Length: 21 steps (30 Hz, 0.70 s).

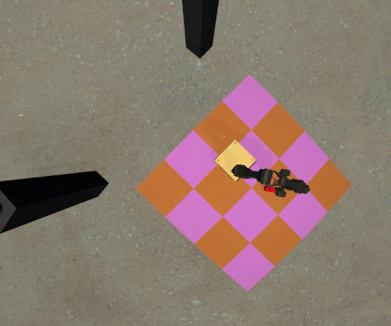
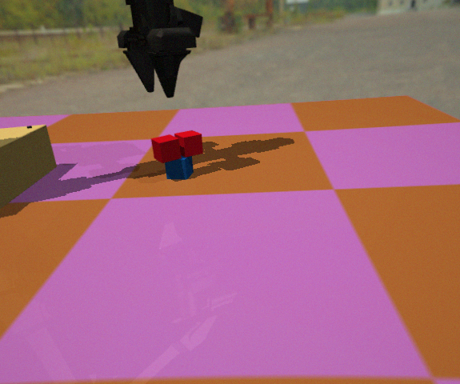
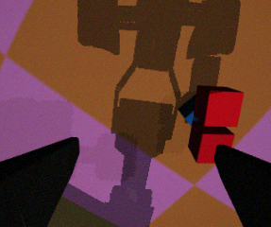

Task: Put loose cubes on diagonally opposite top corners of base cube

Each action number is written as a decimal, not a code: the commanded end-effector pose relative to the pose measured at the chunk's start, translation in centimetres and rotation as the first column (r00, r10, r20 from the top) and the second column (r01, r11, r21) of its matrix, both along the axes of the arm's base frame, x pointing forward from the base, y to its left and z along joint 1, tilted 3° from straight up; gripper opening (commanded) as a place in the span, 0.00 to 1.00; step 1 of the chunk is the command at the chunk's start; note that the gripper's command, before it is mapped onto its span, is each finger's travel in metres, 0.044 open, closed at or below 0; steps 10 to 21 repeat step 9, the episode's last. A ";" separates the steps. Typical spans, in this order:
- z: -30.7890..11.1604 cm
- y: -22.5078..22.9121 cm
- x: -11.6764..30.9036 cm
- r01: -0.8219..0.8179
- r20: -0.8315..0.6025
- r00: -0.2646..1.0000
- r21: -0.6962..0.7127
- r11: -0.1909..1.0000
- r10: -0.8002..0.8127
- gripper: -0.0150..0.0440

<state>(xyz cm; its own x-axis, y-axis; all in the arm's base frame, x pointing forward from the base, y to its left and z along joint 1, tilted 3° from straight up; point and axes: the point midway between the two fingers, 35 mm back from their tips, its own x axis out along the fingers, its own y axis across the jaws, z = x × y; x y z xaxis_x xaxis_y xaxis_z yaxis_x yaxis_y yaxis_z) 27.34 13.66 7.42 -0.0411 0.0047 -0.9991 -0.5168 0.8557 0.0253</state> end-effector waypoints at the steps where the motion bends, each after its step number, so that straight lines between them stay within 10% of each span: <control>1: 0.4 4.3 -1.3 -0.003 -0.001 1.000 0.012 1.000 0.003 0.93; 21: 0.4 5.2 -1.7 -0.003 -0.002 1.000 0.013 1.000 0.003 0.93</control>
